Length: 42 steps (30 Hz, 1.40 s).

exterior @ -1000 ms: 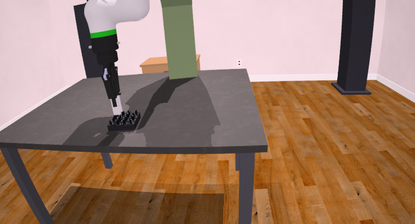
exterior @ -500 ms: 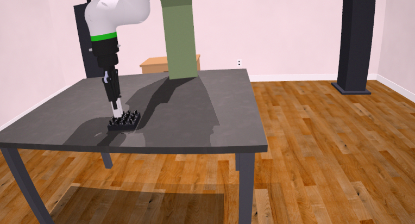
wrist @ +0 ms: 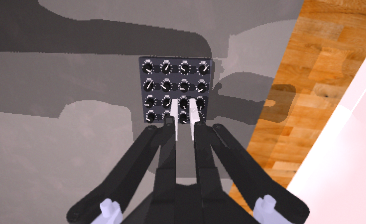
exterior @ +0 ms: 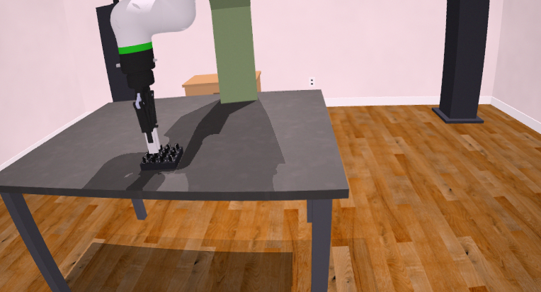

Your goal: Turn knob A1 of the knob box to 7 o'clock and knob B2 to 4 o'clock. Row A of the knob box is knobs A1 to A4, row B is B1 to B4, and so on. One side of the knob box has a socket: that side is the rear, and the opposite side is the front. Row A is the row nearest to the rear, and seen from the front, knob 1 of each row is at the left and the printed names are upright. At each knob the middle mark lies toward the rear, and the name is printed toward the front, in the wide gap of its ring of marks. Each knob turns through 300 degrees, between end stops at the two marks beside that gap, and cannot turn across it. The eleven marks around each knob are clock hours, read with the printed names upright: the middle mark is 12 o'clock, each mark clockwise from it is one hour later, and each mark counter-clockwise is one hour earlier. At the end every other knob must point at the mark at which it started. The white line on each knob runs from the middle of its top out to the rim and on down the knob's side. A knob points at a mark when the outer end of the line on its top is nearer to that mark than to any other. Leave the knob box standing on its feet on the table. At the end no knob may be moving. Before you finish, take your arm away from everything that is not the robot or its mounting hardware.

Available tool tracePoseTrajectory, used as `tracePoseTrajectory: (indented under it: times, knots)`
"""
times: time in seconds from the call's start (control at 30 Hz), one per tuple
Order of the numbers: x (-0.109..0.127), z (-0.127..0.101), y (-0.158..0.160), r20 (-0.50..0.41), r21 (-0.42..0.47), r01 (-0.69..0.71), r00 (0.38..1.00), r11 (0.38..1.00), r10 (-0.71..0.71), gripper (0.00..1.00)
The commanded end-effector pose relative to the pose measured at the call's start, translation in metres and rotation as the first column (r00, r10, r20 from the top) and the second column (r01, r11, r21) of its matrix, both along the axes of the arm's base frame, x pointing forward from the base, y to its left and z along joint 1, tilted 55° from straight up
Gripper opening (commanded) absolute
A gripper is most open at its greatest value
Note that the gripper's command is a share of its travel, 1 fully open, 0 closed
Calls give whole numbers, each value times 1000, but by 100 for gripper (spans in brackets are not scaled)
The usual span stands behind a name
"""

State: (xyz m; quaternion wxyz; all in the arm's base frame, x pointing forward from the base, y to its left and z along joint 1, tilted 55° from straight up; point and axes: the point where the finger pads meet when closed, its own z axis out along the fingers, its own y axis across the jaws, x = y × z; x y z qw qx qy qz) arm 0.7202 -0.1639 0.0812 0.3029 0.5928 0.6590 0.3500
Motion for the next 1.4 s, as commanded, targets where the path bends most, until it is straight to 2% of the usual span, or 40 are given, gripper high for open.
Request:
tracePoseTrajectory:
  times: [0.0,1.37]
  knots:
    - [0,0,0,0,0,0,1000,1000,0,12]
    - [4,-2,0,0,0,0,1000,1000,0,12]
